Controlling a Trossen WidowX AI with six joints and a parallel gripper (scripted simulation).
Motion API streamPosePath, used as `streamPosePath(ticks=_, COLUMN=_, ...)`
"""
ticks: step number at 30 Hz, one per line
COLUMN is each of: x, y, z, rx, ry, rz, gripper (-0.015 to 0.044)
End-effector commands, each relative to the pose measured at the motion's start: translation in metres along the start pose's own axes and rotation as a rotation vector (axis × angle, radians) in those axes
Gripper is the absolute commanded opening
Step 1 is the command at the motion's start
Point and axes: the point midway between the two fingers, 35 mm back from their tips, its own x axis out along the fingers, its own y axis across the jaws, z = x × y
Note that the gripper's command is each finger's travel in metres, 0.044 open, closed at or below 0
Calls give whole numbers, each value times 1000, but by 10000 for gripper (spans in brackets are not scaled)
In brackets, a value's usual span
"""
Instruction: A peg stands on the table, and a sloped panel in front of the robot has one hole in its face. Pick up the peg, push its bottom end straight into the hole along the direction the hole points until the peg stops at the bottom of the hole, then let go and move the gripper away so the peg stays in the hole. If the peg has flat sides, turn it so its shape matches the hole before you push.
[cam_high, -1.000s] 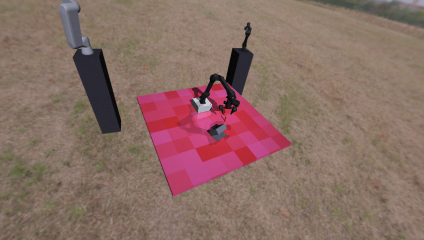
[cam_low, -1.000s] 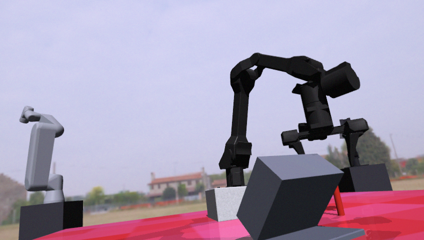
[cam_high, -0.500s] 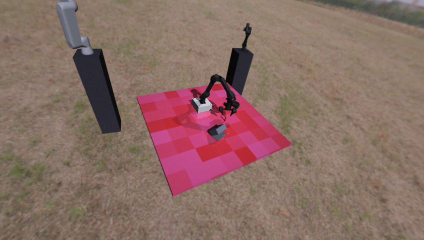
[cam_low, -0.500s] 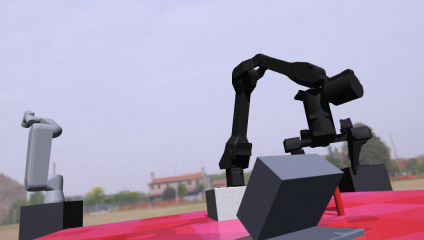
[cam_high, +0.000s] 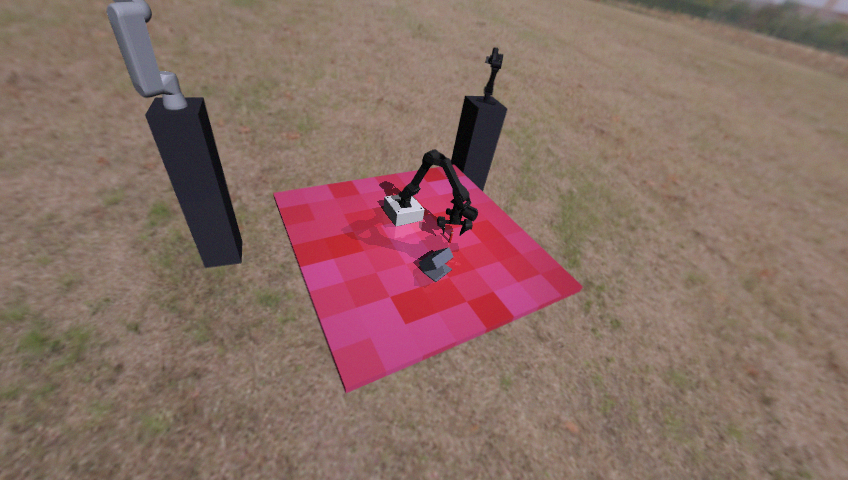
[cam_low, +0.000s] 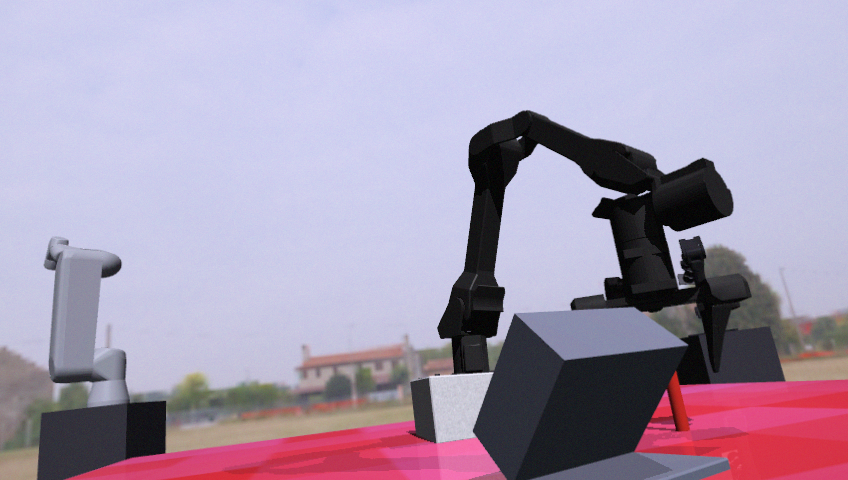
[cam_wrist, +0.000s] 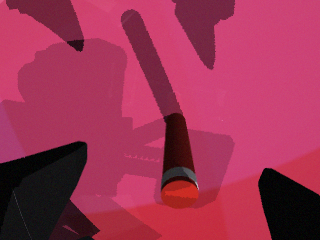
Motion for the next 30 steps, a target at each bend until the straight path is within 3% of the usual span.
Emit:
streamPosePath(ticks=1, x=6, y=0, z=1, rx=-1, ry=-4, rz=-4, gripper=440)
streamPosePath(ticks=10, x=19, y=0, z=2, rx=-1, ry=-4, rz=-4, gripper=440)
streamPosePath(ticks=25, x=16, y=1, z=1, rx=-3, ry=0, rz=0, gripper=46)
streamPosePath(ticks=30, x=16, y=1, z=1, rx=-3, ry=0, rz=0, gripper=13)
